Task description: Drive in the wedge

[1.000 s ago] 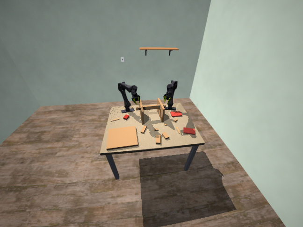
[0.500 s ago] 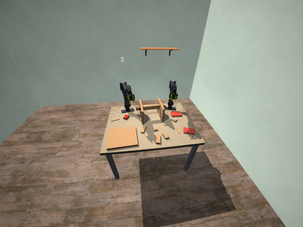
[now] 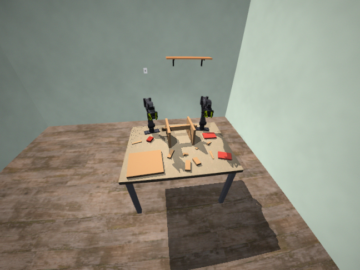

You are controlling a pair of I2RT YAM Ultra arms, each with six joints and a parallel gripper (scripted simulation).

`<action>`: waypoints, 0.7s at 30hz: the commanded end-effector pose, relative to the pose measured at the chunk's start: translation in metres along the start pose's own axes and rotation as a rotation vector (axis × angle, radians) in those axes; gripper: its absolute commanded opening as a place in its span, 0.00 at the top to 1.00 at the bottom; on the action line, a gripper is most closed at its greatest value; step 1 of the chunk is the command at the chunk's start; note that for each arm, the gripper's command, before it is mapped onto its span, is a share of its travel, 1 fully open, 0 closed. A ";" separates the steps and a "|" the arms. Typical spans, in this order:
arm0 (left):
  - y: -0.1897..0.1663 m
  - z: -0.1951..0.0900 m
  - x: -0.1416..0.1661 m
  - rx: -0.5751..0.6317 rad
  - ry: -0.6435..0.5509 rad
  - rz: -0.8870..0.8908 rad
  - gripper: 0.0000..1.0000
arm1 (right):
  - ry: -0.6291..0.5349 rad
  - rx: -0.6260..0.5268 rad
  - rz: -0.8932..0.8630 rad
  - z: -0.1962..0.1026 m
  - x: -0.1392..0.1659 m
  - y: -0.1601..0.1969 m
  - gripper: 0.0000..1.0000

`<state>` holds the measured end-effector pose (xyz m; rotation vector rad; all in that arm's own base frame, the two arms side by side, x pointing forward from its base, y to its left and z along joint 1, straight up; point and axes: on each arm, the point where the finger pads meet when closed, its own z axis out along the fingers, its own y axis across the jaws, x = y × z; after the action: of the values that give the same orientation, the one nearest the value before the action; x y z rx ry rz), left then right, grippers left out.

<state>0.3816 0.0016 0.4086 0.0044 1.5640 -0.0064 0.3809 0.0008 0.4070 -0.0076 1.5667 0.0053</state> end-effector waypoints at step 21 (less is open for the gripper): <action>-0.001 -0.001 -0.022 -0.009 -0.045 0.003 0.61 | 0.092 0.052 0.041 0.008 0.020 -0.018 0.57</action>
<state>0.3816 0.0016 0.4084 -0.0018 1.5647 -0.0004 0.3864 -0.0078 0.3957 0.0296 1.6107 -0.0060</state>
